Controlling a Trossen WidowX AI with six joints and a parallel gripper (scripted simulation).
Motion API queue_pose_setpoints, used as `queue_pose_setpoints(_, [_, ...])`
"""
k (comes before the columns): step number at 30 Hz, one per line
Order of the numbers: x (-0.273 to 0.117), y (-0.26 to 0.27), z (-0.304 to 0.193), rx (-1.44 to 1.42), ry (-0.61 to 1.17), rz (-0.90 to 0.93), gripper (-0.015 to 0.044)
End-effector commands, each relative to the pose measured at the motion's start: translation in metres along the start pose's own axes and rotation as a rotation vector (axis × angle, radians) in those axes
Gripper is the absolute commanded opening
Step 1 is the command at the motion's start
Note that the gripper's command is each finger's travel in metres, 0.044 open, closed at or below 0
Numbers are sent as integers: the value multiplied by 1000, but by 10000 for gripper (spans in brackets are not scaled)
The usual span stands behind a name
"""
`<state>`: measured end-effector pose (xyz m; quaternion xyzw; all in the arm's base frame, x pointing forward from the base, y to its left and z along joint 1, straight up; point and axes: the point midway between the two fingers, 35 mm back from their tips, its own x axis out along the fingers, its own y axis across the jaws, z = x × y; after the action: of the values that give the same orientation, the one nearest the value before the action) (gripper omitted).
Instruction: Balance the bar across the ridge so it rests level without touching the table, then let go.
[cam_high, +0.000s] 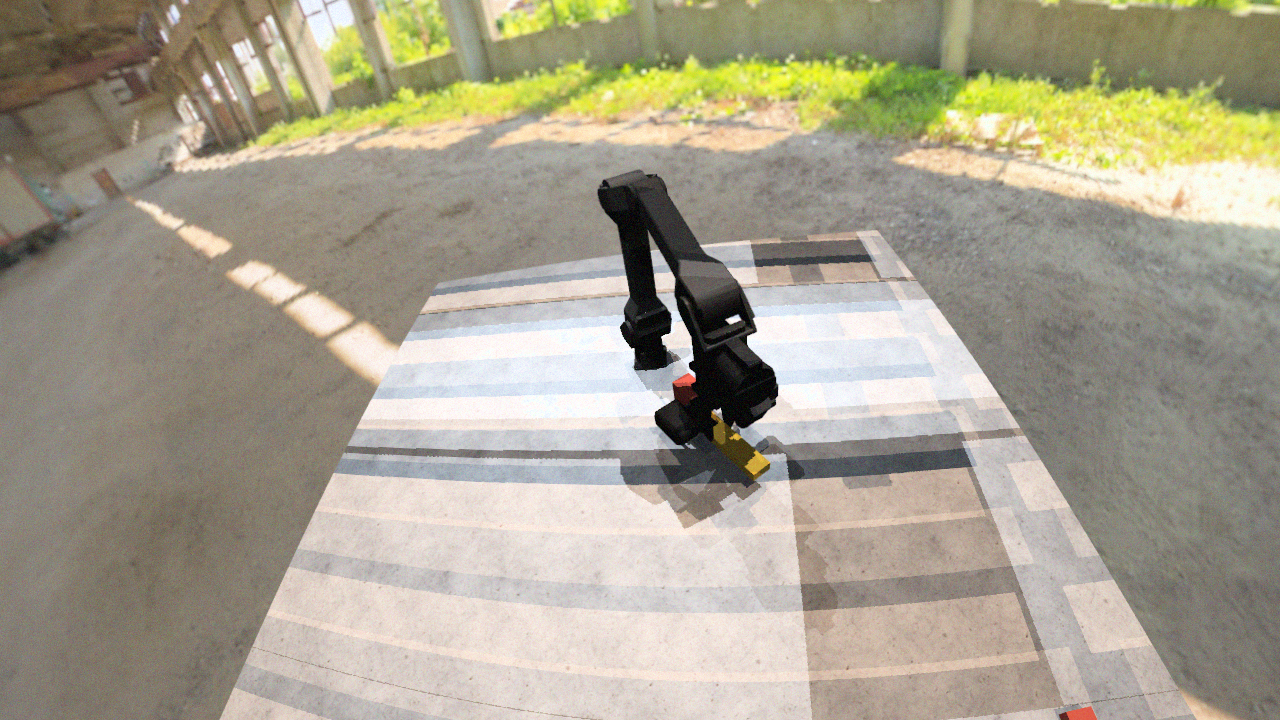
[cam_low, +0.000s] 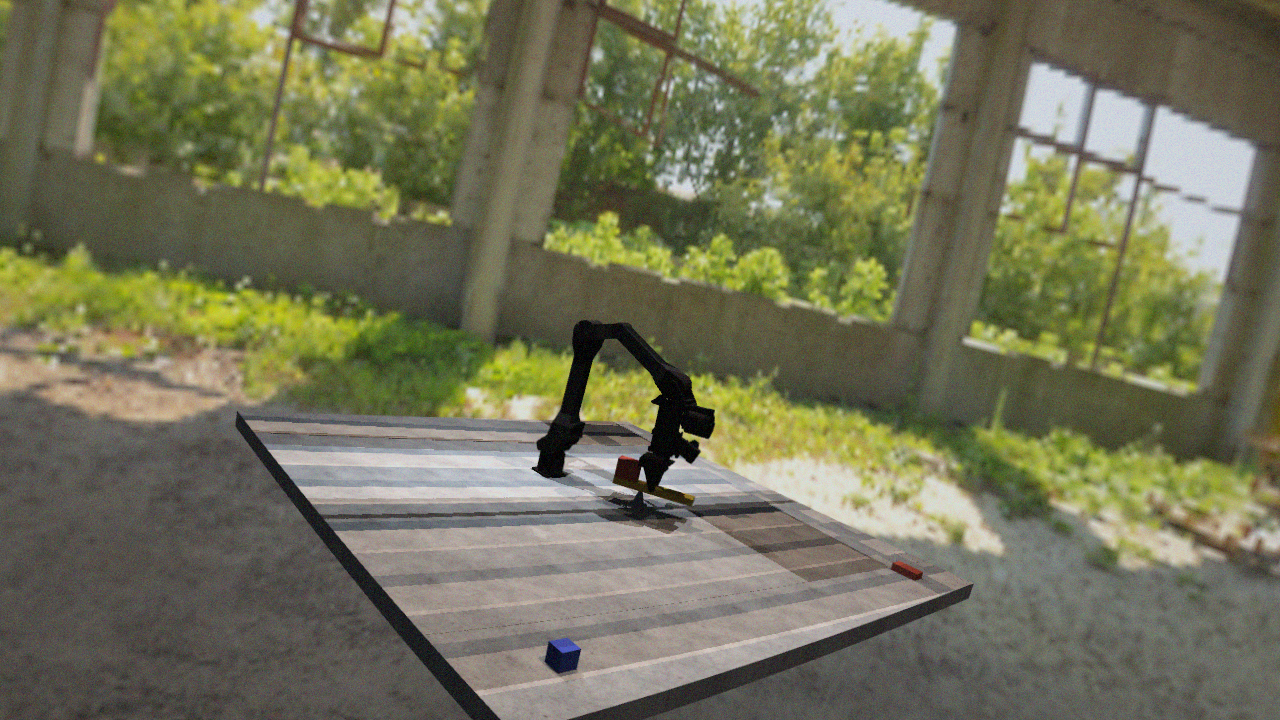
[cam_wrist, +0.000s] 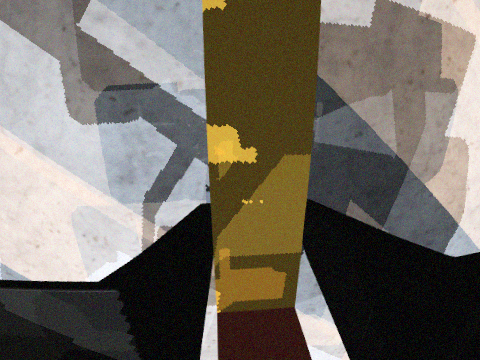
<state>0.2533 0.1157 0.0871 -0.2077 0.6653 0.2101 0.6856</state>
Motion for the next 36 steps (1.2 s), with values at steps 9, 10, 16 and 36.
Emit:
queue_pose_setpoints(9, [0, 0, 0, 0, 0, 0, 169])
queue_pose_setpoints(10, [0, 0, 0, 0, 0, 0, 169])
queue_pose_setpoints(16, [0, 0, 0, 0, 0, 0, 170])
queue_pose_setpoints(36, [0, 0, 0, 0, 0, 0, 185])
